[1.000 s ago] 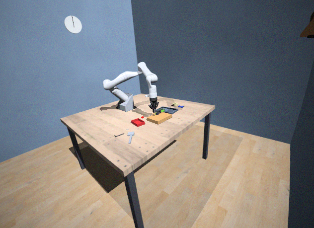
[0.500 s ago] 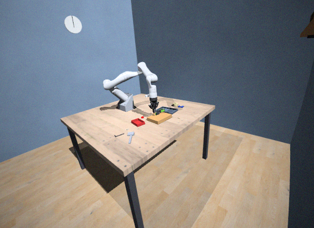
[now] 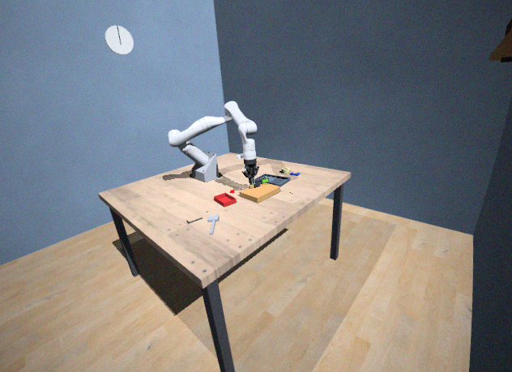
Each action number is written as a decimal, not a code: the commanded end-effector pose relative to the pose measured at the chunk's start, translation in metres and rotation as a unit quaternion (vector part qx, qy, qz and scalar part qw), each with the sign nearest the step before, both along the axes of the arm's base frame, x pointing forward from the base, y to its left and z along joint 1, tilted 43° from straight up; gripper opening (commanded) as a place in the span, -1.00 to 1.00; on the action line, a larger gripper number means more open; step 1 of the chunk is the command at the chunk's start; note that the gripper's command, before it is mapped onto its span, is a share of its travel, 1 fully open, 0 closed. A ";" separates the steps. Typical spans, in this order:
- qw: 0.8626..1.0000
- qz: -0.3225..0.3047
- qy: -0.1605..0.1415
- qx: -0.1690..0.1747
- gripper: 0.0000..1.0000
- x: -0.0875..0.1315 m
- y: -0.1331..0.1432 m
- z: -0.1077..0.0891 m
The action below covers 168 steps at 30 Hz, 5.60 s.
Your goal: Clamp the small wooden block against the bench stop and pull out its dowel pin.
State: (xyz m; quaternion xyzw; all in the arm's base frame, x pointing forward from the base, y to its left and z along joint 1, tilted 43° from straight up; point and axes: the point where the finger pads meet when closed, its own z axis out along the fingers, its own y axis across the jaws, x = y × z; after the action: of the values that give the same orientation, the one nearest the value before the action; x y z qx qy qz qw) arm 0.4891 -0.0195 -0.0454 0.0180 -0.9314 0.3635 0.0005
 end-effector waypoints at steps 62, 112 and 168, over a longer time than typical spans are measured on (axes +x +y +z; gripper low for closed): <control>1.000 0.015 0.013 0.000 -0.80 0.001 0.001 0.001; 0.999 0.033 0.029 0.000 -0.80 0.001 0.001 0.001; 0.997 0.062 0.056 -0.001 -0.80 0.001 0.001 0.001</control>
State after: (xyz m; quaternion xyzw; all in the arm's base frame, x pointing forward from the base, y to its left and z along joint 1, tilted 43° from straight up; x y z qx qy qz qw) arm 0.4889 -0.0195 -0.0453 0.0939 -0.9268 0.3623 0.0304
